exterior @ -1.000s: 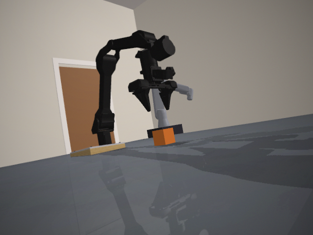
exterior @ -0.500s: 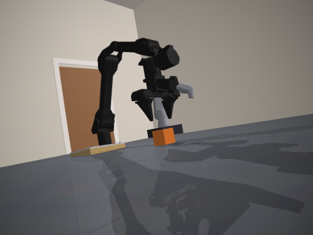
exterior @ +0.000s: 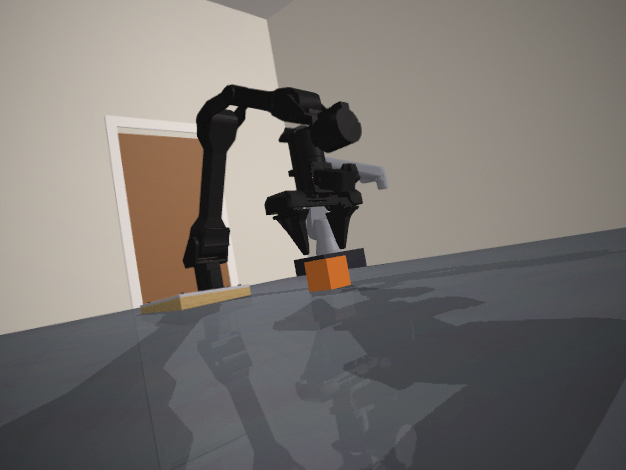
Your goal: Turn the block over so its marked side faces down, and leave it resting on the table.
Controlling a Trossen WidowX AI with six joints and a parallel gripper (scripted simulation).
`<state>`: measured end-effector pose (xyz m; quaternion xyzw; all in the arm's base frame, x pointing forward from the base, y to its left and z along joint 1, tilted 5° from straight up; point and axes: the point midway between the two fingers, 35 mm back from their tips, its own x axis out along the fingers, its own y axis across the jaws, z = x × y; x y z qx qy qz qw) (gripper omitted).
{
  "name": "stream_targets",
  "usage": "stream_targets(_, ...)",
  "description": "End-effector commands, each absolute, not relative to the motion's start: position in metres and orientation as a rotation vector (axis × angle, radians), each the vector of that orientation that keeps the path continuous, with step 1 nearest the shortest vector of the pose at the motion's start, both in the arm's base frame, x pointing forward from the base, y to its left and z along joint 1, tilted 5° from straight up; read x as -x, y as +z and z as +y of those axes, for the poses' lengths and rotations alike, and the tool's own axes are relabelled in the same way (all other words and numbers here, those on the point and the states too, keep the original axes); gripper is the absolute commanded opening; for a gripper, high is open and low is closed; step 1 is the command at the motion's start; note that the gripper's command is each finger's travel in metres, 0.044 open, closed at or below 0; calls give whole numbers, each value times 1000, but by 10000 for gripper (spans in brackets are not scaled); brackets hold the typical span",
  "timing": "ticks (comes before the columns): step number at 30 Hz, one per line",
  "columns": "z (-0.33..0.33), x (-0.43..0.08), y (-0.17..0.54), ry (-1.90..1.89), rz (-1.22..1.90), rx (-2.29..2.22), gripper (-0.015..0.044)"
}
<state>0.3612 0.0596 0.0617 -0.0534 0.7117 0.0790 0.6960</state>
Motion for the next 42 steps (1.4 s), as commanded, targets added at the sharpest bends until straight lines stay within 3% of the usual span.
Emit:
stream_targets(1, 59, -359, 51, 173, 1601, 121, 440)
stream_targets(17, 60, -357, 29, 173, 1601, 121, 440)
stream_targets(25, 60, -357, 29, 173, 1601, 121, 230)
stream_targets(42, 60, -357, 29, 173, 1601, 121, 117)
